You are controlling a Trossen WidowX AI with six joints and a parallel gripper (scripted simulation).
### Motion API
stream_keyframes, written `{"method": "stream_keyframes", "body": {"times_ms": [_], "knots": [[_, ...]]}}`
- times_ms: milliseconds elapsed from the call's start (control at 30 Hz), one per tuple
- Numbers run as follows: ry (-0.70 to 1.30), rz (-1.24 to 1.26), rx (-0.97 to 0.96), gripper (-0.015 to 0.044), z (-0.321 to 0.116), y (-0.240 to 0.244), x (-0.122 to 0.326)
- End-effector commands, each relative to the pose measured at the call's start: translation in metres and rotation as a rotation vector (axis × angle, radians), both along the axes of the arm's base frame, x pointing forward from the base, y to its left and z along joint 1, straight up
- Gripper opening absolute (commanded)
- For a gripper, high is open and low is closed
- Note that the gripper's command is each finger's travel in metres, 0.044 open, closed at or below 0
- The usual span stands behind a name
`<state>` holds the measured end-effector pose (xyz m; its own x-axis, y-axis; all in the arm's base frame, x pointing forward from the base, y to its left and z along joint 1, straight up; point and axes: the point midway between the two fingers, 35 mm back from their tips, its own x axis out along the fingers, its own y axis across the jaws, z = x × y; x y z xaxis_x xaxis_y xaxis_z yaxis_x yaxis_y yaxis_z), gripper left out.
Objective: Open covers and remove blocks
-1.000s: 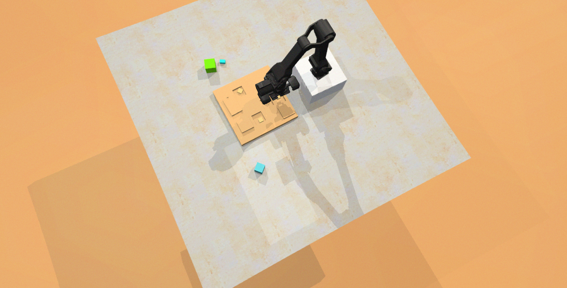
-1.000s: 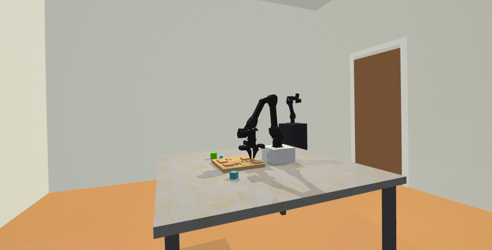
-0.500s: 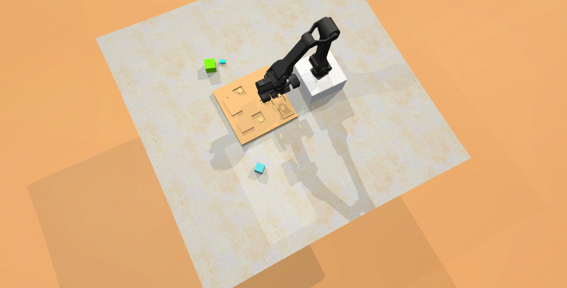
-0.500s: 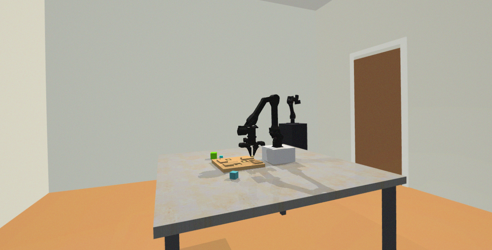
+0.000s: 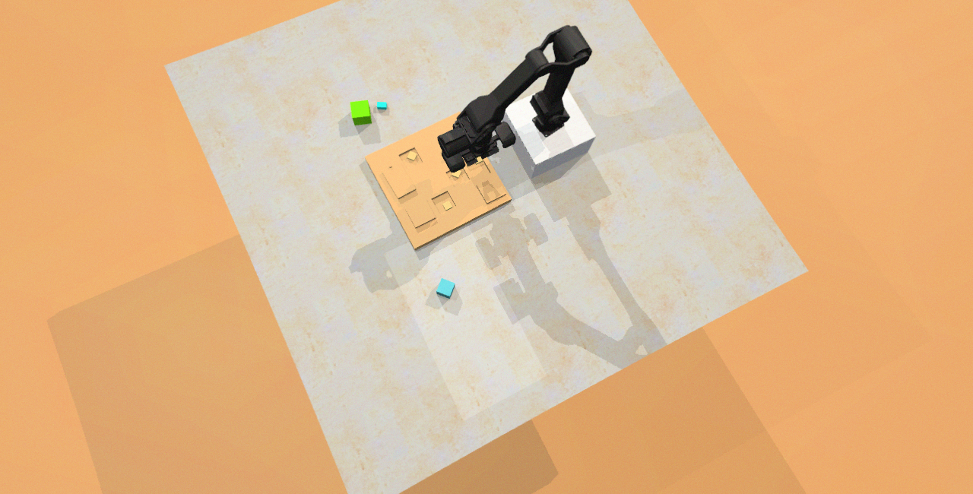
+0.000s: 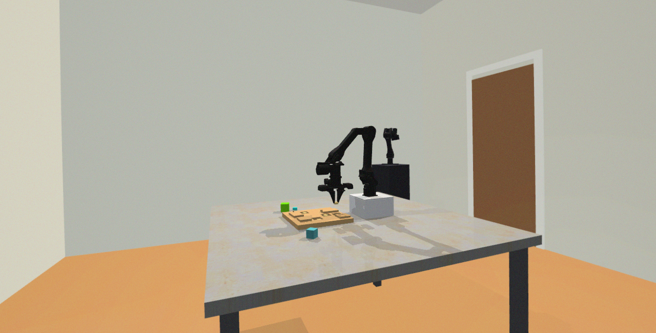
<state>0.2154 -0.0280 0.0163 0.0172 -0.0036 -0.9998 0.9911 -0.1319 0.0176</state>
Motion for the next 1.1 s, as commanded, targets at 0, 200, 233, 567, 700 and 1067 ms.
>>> {"method": "stream_keyframes", "body": {"times_ms": [0,200,233,567,700,1067], "knots": [[-0.002,0.002,0.001,0.008,0.012,0.0,0.0],[-0.002,0.002,0.001,0.008,0.027,0.0,-0.001],[-0.002,0.002,0.001,0.008,0.028,0.001,-0.002],[-0.004,0.002,0.003,0.008,0.031,0.02,0.016],[-0.004,0.003,0.004,0.008,0.033,0.03,0.024],[-0.006,0.003,0.006,0.008,0.035,0.062,0.043]]}}
